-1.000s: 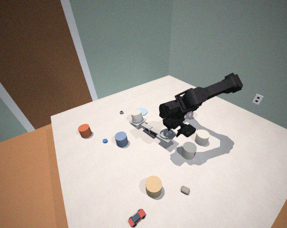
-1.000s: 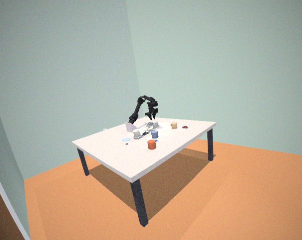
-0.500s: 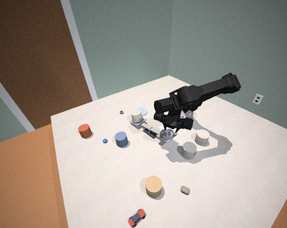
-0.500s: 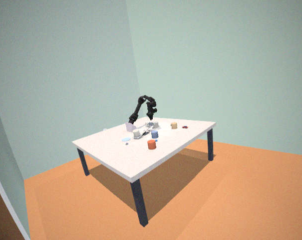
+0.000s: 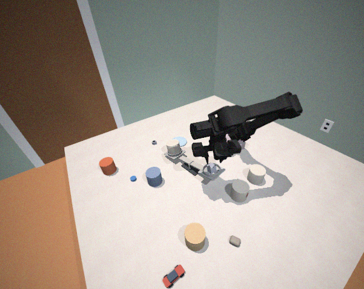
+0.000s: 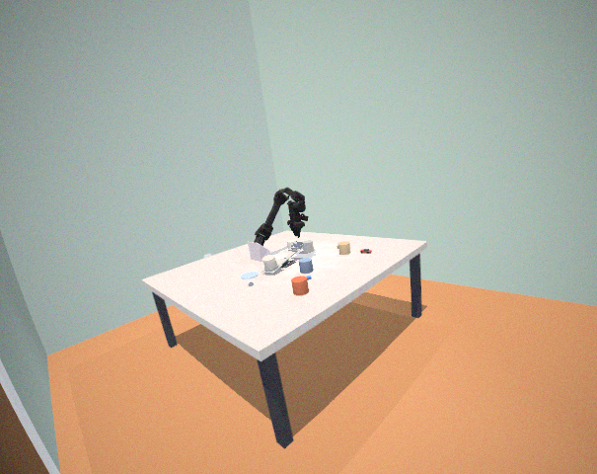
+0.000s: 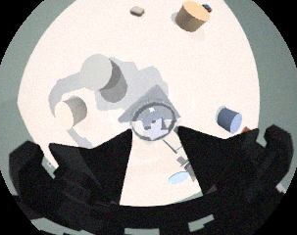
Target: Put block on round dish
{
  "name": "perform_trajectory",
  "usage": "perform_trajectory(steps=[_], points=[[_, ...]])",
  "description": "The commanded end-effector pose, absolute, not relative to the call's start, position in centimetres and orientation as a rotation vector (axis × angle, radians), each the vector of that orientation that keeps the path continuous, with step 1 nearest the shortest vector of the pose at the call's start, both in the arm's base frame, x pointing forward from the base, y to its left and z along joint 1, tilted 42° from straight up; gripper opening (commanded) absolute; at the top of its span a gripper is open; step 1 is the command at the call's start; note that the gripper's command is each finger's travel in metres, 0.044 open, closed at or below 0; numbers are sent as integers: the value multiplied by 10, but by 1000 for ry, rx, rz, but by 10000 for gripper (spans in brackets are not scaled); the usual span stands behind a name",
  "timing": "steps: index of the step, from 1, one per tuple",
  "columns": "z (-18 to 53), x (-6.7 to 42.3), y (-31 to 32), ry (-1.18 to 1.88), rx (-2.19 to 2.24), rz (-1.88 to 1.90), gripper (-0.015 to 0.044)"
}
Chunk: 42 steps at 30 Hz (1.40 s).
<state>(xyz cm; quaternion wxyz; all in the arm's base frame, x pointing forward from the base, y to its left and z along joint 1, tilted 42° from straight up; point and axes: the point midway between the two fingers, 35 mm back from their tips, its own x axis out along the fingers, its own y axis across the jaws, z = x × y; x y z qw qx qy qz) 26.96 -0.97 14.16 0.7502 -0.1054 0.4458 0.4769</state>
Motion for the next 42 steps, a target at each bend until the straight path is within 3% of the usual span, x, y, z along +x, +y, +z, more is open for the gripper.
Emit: perform_trajectory(steps=[1,10,42], points=[[139,269,-13,914,-313,1110,260],[135,266,-21,747,-529,1260,260],[98,273,11,741,-533,1263,260]])
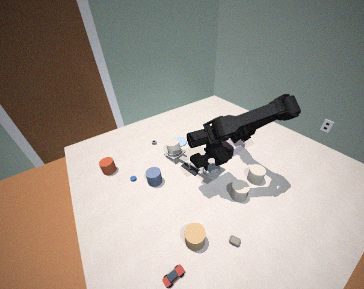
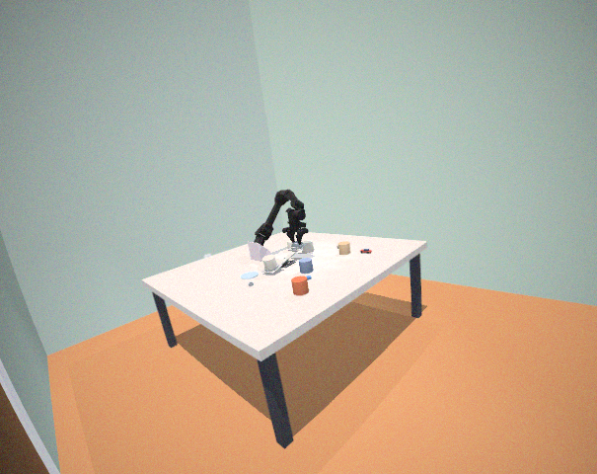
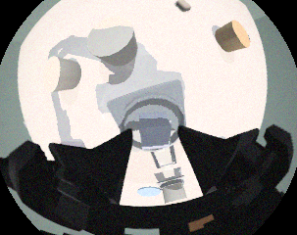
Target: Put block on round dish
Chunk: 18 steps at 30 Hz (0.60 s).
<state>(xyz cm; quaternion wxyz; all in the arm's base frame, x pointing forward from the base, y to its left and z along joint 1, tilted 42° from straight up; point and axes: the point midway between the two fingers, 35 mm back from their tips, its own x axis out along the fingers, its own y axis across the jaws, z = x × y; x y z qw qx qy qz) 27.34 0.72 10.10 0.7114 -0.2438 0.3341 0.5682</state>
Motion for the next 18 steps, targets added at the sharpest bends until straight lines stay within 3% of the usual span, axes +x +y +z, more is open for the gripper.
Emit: perform_trajectory(steps=[1,3,7,14,18], points=[[97,273,12,741,-533,1263,260],[96,273,13,741,-533,1263,260],[96,273,13,741,-533,1263,155],[96,273,13,741,-533,1263,108],[101,273,8,742,-534,1262,3]])
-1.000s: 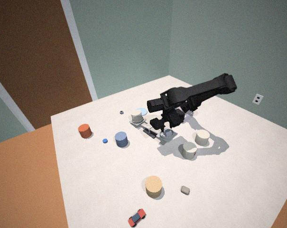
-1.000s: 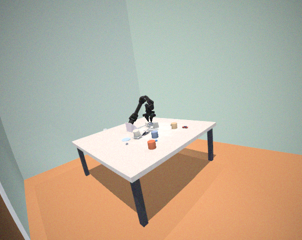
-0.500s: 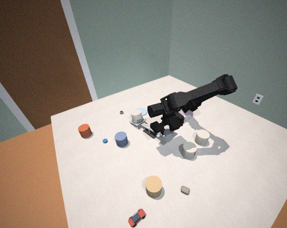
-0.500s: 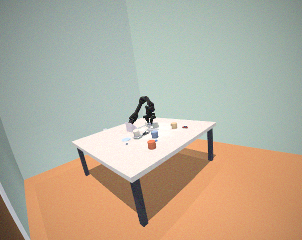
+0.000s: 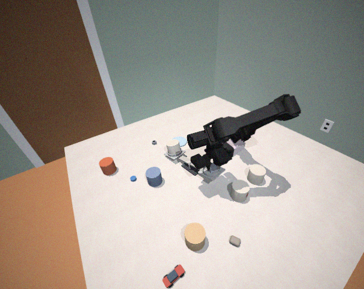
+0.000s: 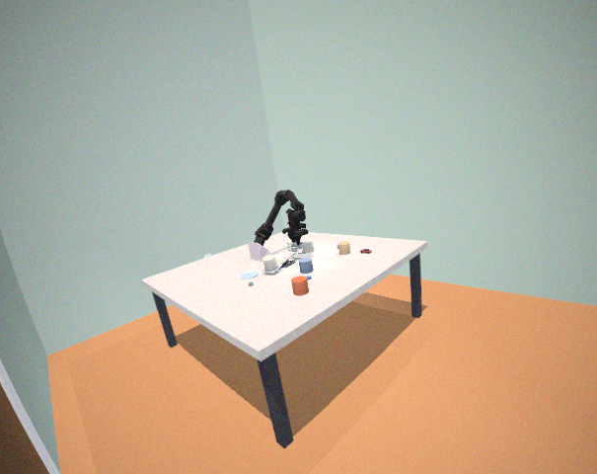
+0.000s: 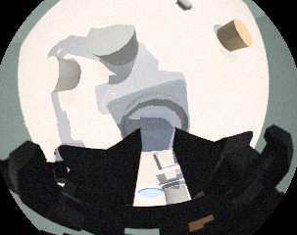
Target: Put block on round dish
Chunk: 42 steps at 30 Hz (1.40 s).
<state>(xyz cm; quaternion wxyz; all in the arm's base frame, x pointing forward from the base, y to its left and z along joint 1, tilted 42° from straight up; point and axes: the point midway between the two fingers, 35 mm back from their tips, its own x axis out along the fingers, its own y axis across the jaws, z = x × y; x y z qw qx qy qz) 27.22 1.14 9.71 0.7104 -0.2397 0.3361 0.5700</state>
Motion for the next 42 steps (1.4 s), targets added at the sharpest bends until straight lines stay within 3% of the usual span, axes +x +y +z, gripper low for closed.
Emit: perform_trajectory(steps=[1,21,42], points=[[105,273,4,743,-535,1262,0],[165,261,-51,748,-534,1263,0],[48,263,-161,837,-552,1229,0]])
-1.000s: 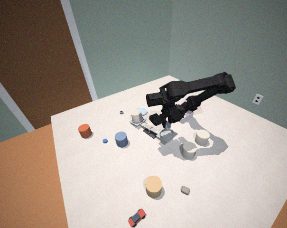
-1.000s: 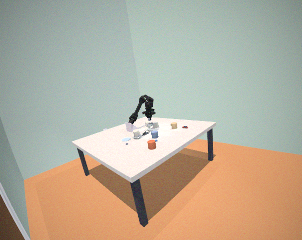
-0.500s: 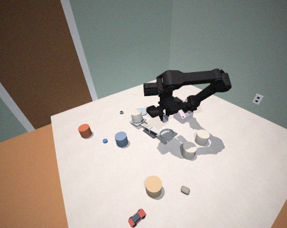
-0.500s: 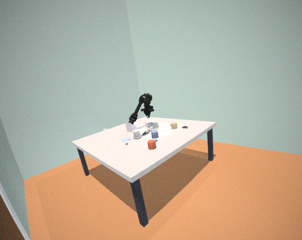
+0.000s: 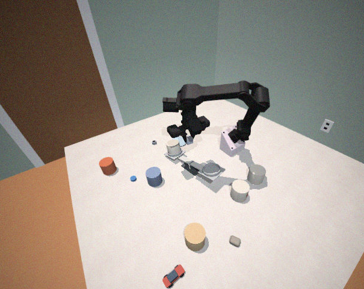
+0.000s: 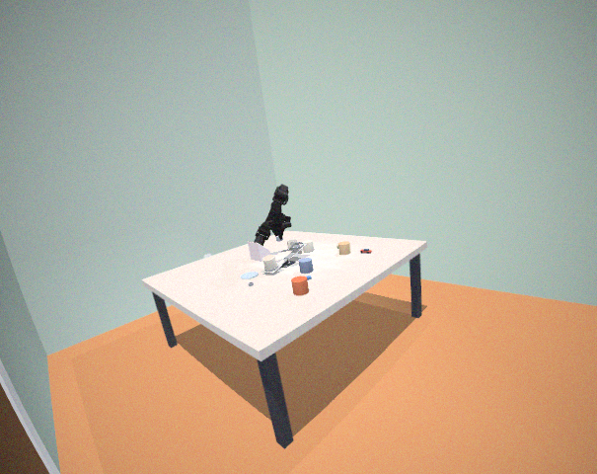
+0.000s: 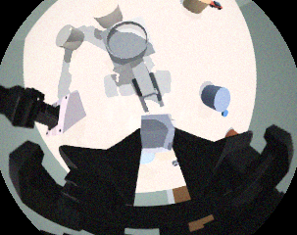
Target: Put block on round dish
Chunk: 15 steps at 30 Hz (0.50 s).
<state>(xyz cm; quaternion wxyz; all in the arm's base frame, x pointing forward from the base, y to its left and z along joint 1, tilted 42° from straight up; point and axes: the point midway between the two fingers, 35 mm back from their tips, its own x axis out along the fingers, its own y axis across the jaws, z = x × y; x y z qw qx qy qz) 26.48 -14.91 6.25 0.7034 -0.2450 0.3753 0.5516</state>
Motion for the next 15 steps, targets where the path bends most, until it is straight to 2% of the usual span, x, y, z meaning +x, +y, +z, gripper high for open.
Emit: perform_trajectory(steps=[1,15], points=[[42,262,-165,836,-552,1230,0],[-47,233,-216,806,-553,1243,0]])
